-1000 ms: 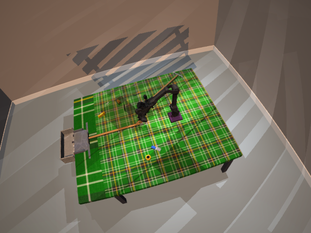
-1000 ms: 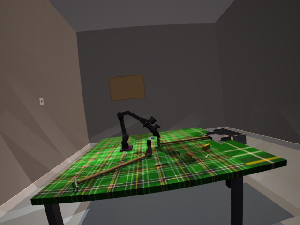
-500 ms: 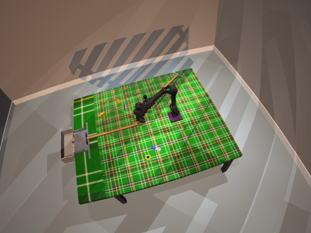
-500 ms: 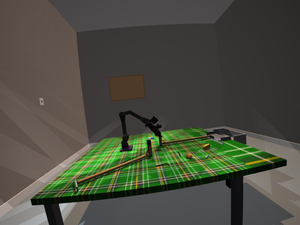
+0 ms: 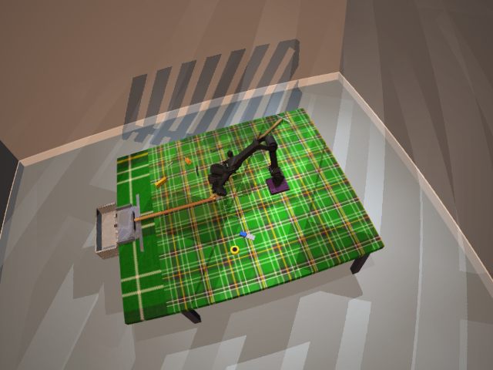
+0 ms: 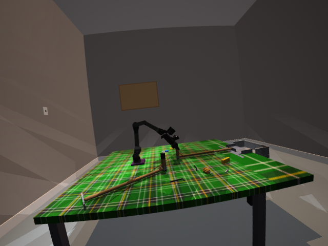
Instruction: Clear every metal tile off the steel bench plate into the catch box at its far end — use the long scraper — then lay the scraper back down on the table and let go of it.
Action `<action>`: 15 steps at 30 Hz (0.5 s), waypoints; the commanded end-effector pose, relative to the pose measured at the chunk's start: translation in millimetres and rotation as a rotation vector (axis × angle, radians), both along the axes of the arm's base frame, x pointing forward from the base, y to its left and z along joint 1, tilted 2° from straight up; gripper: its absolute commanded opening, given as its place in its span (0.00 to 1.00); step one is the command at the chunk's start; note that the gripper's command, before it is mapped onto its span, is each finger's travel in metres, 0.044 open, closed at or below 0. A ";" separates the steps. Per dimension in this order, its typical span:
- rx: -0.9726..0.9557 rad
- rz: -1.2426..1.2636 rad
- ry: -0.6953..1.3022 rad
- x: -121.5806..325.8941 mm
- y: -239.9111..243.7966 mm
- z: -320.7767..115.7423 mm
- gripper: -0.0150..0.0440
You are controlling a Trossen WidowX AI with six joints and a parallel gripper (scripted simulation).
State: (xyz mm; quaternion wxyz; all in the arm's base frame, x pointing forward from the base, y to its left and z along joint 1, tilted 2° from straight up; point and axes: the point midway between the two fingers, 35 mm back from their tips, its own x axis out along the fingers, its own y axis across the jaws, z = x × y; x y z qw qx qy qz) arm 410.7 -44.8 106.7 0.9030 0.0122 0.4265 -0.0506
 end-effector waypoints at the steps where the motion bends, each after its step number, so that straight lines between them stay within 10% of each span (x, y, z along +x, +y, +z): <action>1: -0.001 -0.006 -0.014 11.0 -1.5 3.7 0.25; 15: -0.001 -0.006 -0.015 27.9 -2.0 5.1 0.25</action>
